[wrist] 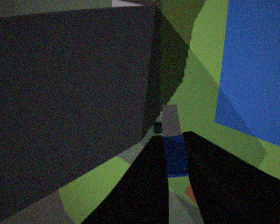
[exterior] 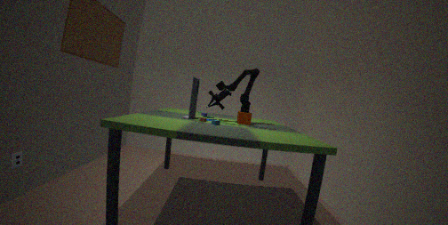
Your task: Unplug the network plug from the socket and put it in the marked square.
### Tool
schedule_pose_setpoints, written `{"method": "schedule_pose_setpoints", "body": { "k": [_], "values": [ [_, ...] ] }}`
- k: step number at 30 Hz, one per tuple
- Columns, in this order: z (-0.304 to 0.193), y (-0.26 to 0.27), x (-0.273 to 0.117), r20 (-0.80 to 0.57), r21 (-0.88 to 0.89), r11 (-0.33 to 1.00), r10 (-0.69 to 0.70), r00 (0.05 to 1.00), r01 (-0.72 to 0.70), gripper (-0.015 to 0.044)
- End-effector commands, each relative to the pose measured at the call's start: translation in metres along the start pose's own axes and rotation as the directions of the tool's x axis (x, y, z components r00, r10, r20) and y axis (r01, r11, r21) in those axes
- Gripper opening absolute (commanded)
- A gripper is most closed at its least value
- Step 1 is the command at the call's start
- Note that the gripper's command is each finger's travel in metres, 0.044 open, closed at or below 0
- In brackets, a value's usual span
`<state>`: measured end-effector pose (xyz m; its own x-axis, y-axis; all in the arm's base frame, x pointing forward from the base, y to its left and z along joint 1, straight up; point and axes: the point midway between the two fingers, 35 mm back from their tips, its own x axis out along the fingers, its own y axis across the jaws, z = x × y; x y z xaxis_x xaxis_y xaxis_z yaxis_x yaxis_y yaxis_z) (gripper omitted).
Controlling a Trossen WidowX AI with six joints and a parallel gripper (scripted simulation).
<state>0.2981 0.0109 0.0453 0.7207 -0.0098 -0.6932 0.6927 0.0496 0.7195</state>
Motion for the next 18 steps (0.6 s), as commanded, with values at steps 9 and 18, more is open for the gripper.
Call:
{"method": "schedule_pose_setpoints", "body": {
  "k": [9, 18],
  "values": [
    [0.006, -0.033, 0.010, -0.026, 0.040, 0.985, -0.168, 0.985, 0.169, 0.0000],
    [0.006, -0.038, 0.016, -0.026, 0.040, 0.985, -0.168, 0.985, 0.169, 0.0000]
  ]
}}
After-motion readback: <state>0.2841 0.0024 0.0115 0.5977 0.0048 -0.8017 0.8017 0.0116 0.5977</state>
